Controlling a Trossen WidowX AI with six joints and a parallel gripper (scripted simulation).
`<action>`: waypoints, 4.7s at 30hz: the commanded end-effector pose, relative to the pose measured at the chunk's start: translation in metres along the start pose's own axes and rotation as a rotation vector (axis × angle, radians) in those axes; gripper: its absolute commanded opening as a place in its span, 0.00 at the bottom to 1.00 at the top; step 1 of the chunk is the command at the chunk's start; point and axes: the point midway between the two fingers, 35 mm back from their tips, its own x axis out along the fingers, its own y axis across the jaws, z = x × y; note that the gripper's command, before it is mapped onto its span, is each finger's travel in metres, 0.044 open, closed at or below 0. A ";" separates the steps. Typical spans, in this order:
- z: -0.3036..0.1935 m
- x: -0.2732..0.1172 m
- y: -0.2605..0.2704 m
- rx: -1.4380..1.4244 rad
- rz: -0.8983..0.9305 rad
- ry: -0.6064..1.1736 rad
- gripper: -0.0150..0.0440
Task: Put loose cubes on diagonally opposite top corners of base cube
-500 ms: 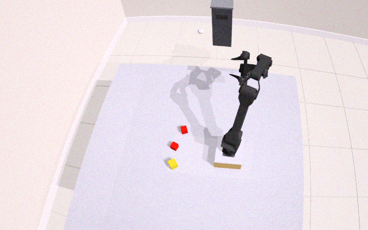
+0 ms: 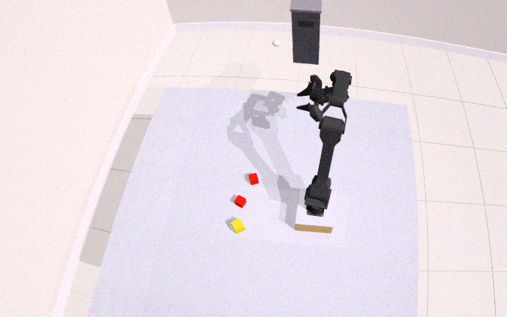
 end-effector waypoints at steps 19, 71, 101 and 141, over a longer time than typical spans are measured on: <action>0.028 0.135 0.108 0.723 0.260 0.595 0.70; -0.018 0.236 0.257 1.186 -0.465 1.050 0.70; -0.047 0.252 0.264 1.186 -0.465 1.050 0.57; 0.042 0.206 0.242 1.186 -0.465 1.049 0.43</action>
